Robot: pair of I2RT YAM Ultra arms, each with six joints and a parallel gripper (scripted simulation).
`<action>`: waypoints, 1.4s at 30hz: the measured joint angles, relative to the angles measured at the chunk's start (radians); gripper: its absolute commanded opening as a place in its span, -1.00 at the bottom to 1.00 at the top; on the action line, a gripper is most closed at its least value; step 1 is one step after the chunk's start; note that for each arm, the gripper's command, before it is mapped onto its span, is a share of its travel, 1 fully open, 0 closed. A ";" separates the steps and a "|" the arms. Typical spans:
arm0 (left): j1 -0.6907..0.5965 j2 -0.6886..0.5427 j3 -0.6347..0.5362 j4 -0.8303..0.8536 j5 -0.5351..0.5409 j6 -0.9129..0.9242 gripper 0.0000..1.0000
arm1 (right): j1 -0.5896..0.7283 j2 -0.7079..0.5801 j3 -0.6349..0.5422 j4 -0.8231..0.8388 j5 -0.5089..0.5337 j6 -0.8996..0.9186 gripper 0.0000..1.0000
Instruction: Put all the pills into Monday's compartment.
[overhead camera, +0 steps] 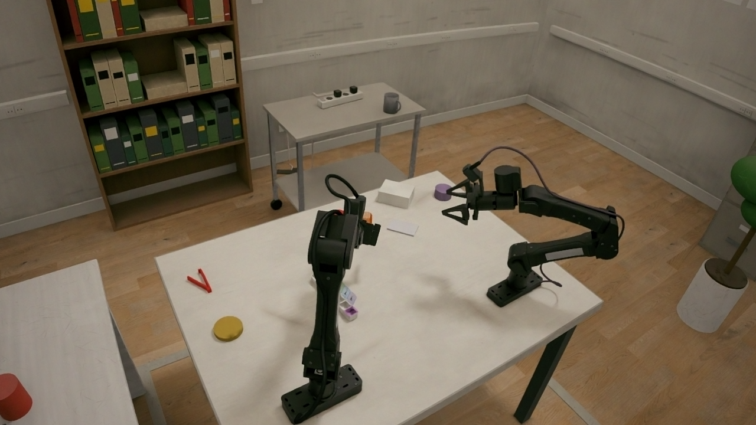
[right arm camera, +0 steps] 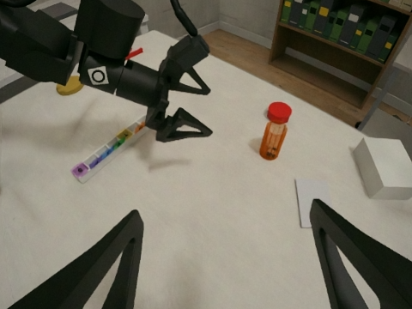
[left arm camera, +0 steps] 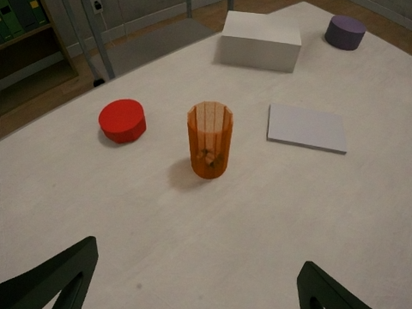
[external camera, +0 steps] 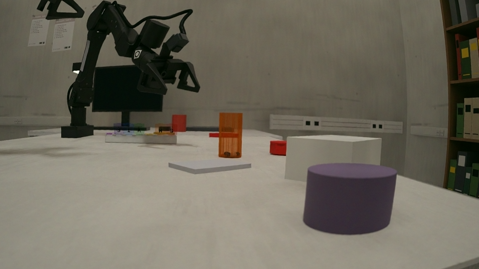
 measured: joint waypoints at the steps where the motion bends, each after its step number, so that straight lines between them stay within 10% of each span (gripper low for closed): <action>1: 0.000 0.000 0.000 0.000 0.000 0.000 0.77 | 0.000 0.000 0.000 0.000 0.000 0.000 1.00; 6: 0.000 0.000 0.000 0.019 -0.004 -0.001 0.30 | 0.000 0.000 0.000 0.000 0.000 0.000 1.00; 29: -0.233 0.496 0.229 0.508 -0.658 -0.291 0.30 | 0.000 0.000 0.000 0.000 0.000 0.000 1.00; 42: -0.269 0.617 0.367 0.546 -0.774 -0.308 0.30 | 0.000 0.000 0.000 0.000 0.000 0.000 1.00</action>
